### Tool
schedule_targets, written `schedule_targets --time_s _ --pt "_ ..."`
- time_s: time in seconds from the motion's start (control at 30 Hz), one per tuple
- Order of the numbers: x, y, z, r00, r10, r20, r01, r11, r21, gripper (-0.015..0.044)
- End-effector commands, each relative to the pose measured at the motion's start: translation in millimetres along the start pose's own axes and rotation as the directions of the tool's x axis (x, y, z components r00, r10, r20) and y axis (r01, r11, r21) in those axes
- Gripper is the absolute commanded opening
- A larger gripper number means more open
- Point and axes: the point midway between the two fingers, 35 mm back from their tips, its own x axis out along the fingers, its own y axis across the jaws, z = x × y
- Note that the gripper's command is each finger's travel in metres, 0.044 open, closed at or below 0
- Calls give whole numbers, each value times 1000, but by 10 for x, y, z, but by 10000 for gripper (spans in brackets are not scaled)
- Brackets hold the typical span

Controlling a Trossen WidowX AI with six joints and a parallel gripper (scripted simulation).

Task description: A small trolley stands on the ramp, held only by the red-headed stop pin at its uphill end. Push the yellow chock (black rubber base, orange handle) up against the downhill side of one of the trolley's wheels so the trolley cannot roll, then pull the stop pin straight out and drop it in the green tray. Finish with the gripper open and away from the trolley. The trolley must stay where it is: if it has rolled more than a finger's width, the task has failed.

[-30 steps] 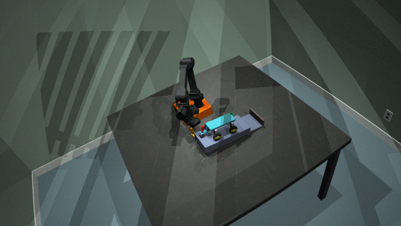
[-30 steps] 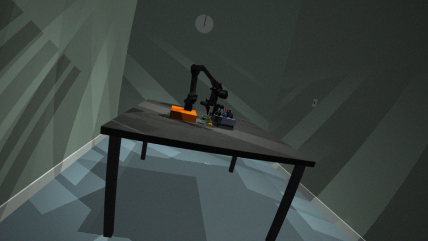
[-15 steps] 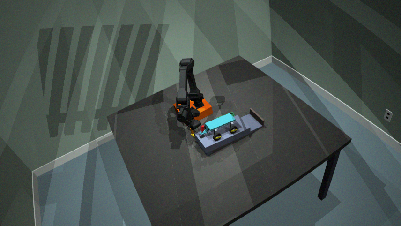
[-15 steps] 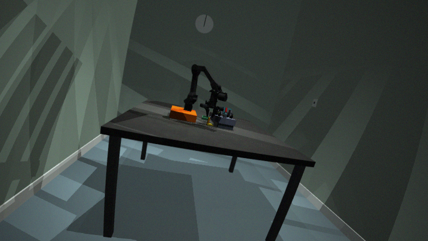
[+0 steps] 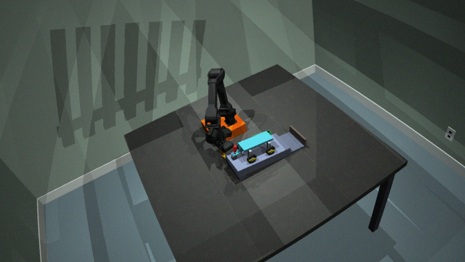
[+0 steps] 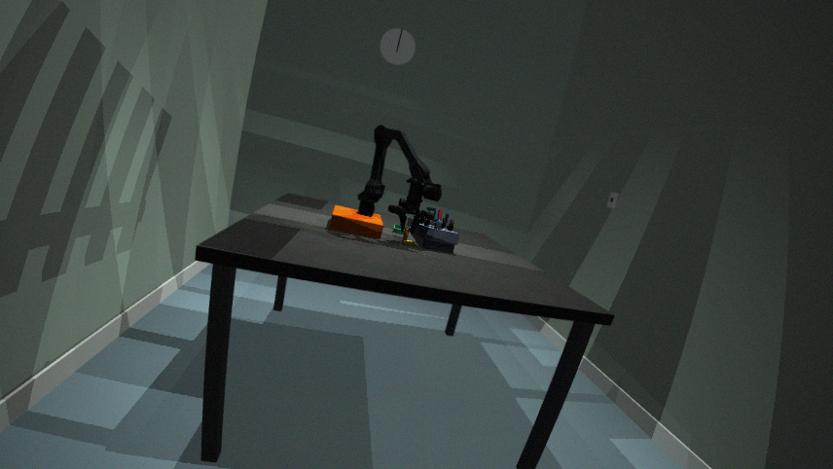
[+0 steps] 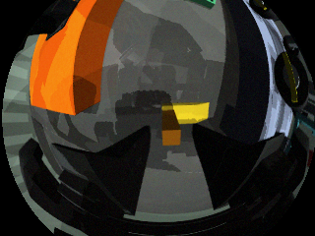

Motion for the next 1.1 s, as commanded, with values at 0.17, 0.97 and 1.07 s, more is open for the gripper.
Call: schedule_targets --time_s 0.17,0.97,1.07 --pt "144 8 0 1000 7 2 -7 1000 -3 190" --pt "135 1 1 1000 3 1 -3 1000 -1 0" --pt "15 10 16 1000 6 2 -6 1000 -3 0"
